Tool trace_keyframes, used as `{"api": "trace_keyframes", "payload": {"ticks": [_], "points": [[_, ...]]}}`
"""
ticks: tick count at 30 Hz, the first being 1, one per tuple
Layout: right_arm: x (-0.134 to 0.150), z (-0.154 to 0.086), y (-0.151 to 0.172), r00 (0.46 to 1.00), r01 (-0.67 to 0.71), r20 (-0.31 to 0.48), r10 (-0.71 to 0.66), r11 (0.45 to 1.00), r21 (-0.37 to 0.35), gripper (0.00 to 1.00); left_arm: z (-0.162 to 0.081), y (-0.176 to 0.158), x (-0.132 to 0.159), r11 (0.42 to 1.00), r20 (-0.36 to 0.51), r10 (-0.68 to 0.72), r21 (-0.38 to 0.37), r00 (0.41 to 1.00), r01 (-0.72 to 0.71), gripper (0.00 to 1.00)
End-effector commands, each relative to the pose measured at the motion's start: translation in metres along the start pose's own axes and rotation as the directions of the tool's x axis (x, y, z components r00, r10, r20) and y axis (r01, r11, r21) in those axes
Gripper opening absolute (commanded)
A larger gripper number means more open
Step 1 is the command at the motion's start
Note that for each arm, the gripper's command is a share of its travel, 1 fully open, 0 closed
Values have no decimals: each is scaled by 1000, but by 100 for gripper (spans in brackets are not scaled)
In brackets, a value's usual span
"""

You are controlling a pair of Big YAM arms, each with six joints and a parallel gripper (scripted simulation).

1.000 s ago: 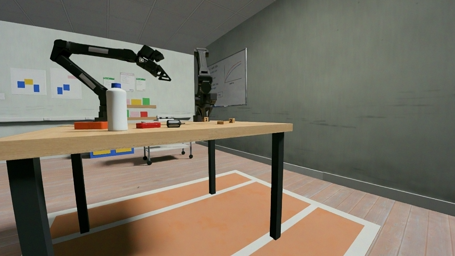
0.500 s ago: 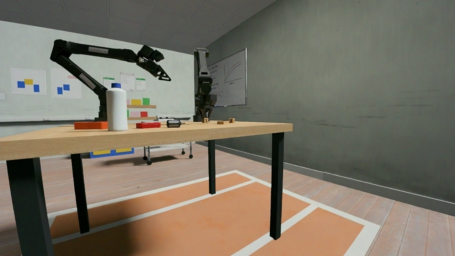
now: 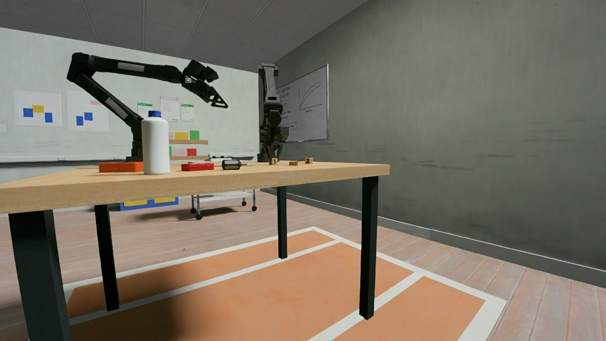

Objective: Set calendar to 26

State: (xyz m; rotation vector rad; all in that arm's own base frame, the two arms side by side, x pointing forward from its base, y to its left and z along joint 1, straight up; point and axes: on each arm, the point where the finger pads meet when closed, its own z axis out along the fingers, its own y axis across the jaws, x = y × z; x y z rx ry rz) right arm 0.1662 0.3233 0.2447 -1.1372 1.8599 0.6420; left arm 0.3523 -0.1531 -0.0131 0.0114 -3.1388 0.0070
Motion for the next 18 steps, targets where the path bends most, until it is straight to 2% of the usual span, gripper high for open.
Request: {"api": "trace_keyframes", "payload": {"ticks": [1, 2, 3, 4, 18], "points": [[-4, 1, -1, 1000, -3, 4, 3, 1000, 1, 100, -3, -2, -3, 1000, 11, -4, 3, 1000, 4, 35], [-4, 1, -1, 1000, -3, 4, 3, 1000, 1, 100, -3, -2, -3, 1000, 11, -4, 3, 1000, 4, 41], [-4, 1, -1, 1000, -3, 4, 3, 1000, 1, 100, -13, -6, -15, 1000, 41, -5, 14, 999, 4, 52], [-4, 1, -1, 1000, -3, 4, 3, 1000, 1, 100, -18, -6, -17, 1000, 50, -5, 18, 999, 4, 53], [-4, 1, -1, 1000, -3, 4, 3, 1000, 1, 100, -38, -1, -29, 1000, 82, -8, 30, 997, 6, 53]]}}
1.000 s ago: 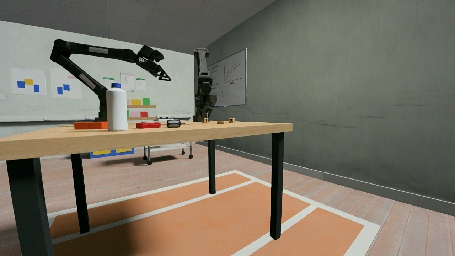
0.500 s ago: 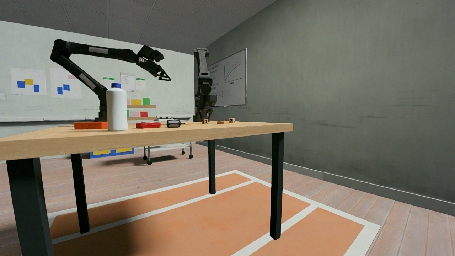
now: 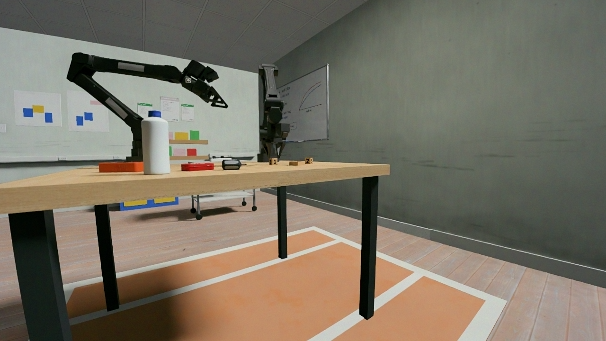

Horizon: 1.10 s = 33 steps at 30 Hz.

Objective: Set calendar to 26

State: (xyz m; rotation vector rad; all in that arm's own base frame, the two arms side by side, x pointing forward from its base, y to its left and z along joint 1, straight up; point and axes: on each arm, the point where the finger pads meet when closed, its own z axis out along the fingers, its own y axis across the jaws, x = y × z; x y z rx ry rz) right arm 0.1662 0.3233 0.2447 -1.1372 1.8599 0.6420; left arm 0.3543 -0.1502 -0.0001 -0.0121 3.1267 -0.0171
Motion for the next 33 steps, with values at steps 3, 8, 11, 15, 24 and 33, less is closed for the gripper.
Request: {"api": "trace_keyframes", "payload": {"ticks": [3, 8, 11, 15, 24, 33], "points": [[-4, 1, -1, 1000, -3, 4, 3, 1000, 1, 100, -30, -4, -28, 1000, 63, -9, 22, 998, 8, 53], [-4, 1, -1, 1000, -3, 4, 3, 1000, 1, 100, -40, -3, -27, 1000, 63, -10, 22, 998, 9, 53], [-4, 1, -1, 1000, -3, 4, 3, 1000, 1, 100, -42, -4, -27, 1000, 64, -10, 23, 998, 9, 65], [-4, 1, -1, 1000, -3, 4, 3, 1000, 1, 100, -61, -3, -27, 1000, 64, -10, 23, 998, 9, 100], [-4, 1, -1, 1000, -3, 4, 3, 1000, 1, 100, -48, -7, -1, 1000, -15, -4, -9, 1000, 4, 100], [-26, 1, 0, 999, -2, 45, 2, 1000, 0, 100, -45, 8, -10, 998, -5, -56, -6, 998, 56, 66]]}}
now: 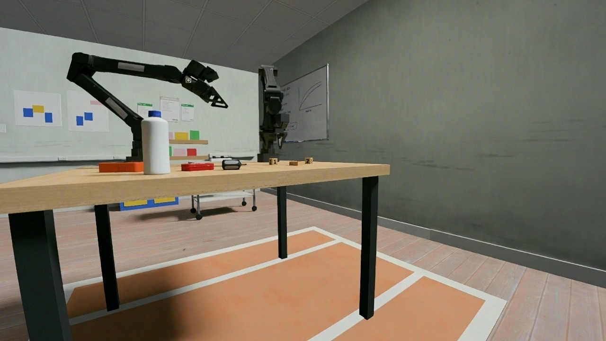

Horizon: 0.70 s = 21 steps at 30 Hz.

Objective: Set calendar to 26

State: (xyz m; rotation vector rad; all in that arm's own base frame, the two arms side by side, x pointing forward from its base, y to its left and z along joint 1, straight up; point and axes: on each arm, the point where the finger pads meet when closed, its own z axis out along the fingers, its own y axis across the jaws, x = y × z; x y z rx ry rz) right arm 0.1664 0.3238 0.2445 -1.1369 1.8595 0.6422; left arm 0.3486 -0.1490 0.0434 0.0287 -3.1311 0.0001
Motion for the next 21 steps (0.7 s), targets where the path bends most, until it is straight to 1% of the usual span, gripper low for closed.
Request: {"api": "trace_keyframes", "payload": {"ticks": [1, 3, 5, 10, 12, 17, 21], "points": [[-27, 3, 0, 999, -2, 51, 2, 1000, -1, 100, 1, 13, -17, 998, 16, -63, 6, 998, 62, 55], [-33, 13, 5, 998, 4, 70, -4, 1000, -11, 100, 4, 30, -25, 993, 17, -114, 6, 993, 114, 53], [-41, 29, 8, 995, 8, 98, -6, 1000, -18, 100, 8, 51, -33, 985, 17, -174, 6, 985, 174, 53], [-57, 89, 18, 983, 18, 183, -12, 999, -35, 100, 19, 118, -49, 937, 15, -350, 5, 937, 350, 53], [-57, 89, 18, 983, 18, 183, -12, 999, -35, 100, 19, 118, -49, 937, 15, -350, 5, 937, 350, 53], [-59, 136, 29, 969, 27, 246, -14, 998, -49, 100, 27, 164, -52, 888, 12, -460, 7, 888, 459, 53], [-55, 159, 34, 961, 31, 276, -15, 998, -56, 100, 30, 181, -52, 868, 11, -496, 6, 868, 496, 53]]}}
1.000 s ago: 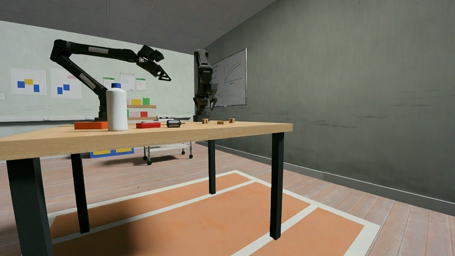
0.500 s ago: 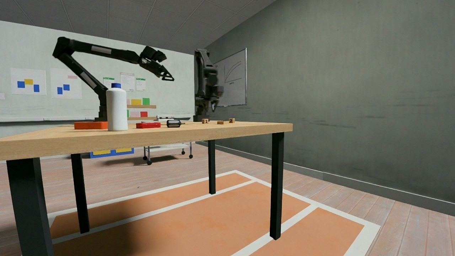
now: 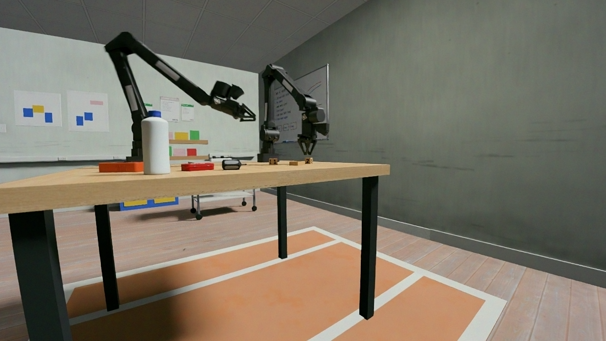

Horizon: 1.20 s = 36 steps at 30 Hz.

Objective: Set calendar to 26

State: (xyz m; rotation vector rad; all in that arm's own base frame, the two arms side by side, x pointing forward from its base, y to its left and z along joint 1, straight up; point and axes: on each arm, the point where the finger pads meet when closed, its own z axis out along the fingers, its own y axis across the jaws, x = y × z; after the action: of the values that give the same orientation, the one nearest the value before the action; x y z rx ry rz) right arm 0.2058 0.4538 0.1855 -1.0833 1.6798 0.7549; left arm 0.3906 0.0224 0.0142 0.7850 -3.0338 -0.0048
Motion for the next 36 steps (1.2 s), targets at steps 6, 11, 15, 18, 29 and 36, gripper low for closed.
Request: {"api": "trace_keyframes", "payload": {"ticks": [6, 11, 15, 18, 29, 36], "points": [[-19, 39, 10, 995, 5, 102, -3, 1000, -19, 100, -2, 5, -11, 1000, 16, -27, 10, 999, 27, 53], [-26, 36, 10, 993, 5, 117, -3, 1000, -20, 100, -2, 5, -11, 1000, 16, -27, 10, 999, 27, 53], [-25, 36, 10, 993, 5, 117, -3, 1000, -20, 100, 1, -5, -19, 1000, 27, -22, 15, 999, 22, 53], [-25, 36, 10, 993, 5, 117, -3, 1000, -20, 100, 5, -6, -20, 1000, 27, -22, 15, 999, 21, 53], [-8, 33, 6, 997, 2, 79, -2, 1000, -11, 100, 27, -1, -8, 1000, 3, -19, 3, 1000, 19, 53], [-8, 33, 6, 997, 2, 79, -2, 1000, -11, 100, 29, -3, -12, 1000, 14, -19, 8, 1000, 18, 45]]}}
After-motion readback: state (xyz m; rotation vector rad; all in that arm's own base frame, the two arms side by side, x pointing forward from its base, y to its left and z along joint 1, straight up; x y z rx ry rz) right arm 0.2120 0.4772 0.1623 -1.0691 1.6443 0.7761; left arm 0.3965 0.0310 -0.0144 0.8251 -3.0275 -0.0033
